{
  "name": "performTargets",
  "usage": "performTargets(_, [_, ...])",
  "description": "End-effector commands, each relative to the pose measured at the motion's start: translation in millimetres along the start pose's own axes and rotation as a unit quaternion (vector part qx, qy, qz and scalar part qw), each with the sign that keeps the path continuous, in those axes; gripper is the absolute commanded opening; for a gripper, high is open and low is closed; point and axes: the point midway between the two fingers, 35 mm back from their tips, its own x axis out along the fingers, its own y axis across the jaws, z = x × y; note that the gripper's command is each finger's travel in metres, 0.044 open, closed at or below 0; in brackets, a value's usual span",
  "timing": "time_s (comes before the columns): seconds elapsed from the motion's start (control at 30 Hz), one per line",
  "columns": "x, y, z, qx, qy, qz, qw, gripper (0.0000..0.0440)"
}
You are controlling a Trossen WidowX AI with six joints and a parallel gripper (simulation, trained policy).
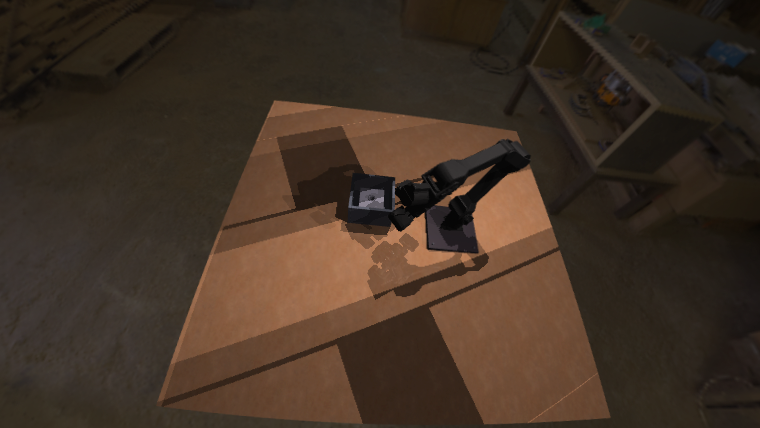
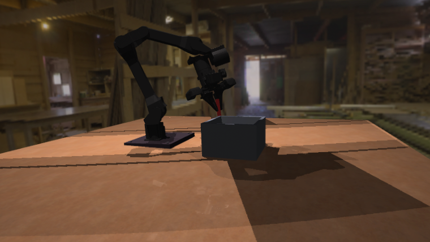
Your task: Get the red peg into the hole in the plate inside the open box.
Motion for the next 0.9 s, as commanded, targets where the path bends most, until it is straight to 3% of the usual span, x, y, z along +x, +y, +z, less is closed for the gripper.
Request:
performTargets(0.0, [-9.0, 2.2, 19.2, 0.002, -0.018, -0.003, 1.000, 0.0000])
performTargets(0.4, [-11.8, -6.5, 72.3, 0.032, -0.042, -0.024, 0.998, 0.0000])
performTargets(0.87, [7.3, -21.2, 119.0, 0.070, -0.052, -0.046, 0.995, 0.0000])
